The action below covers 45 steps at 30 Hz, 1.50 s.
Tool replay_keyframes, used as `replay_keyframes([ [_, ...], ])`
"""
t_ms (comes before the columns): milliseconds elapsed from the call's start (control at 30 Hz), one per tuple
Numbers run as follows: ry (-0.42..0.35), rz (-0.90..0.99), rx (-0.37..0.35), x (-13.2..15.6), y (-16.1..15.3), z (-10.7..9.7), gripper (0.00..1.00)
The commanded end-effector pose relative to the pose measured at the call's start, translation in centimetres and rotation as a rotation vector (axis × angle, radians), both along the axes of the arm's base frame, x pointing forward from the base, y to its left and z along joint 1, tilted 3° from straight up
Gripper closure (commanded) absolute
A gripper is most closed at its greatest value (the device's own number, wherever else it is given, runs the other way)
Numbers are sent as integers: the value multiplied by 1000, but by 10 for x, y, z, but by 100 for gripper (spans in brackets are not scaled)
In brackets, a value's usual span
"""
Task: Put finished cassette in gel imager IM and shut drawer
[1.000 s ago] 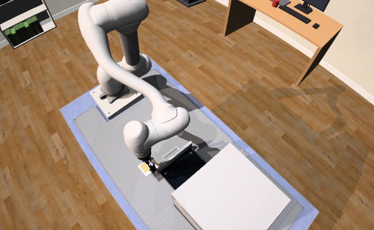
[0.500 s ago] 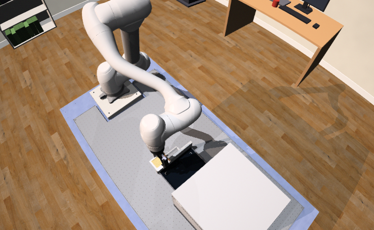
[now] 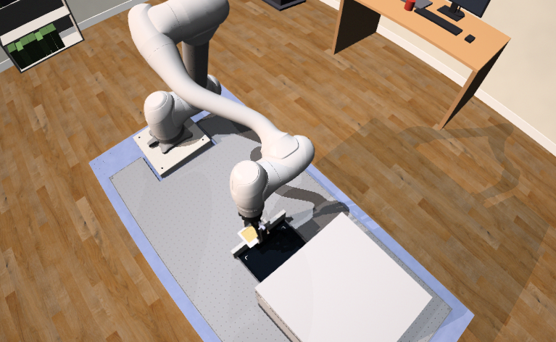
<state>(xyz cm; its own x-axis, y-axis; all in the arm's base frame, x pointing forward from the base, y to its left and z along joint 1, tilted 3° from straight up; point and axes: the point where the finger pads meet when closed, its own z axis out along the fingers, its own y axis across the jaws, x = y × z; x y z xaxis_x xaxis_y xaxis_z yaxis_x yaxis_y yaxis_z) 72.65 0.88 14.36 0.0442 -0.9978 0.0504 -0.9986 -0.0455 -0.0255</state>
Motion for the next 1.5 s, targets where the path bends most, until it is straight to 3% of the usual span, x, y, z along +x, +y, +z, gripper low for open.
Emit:
replay_keyframes([
  [0,0,0,0,3,14,0,90],
  [200,0,0,0,7,30,-1,90],
  [667,0,0,0,7,30,-1,90],
  [1467,0,0,0,33,31,-14,90],
])
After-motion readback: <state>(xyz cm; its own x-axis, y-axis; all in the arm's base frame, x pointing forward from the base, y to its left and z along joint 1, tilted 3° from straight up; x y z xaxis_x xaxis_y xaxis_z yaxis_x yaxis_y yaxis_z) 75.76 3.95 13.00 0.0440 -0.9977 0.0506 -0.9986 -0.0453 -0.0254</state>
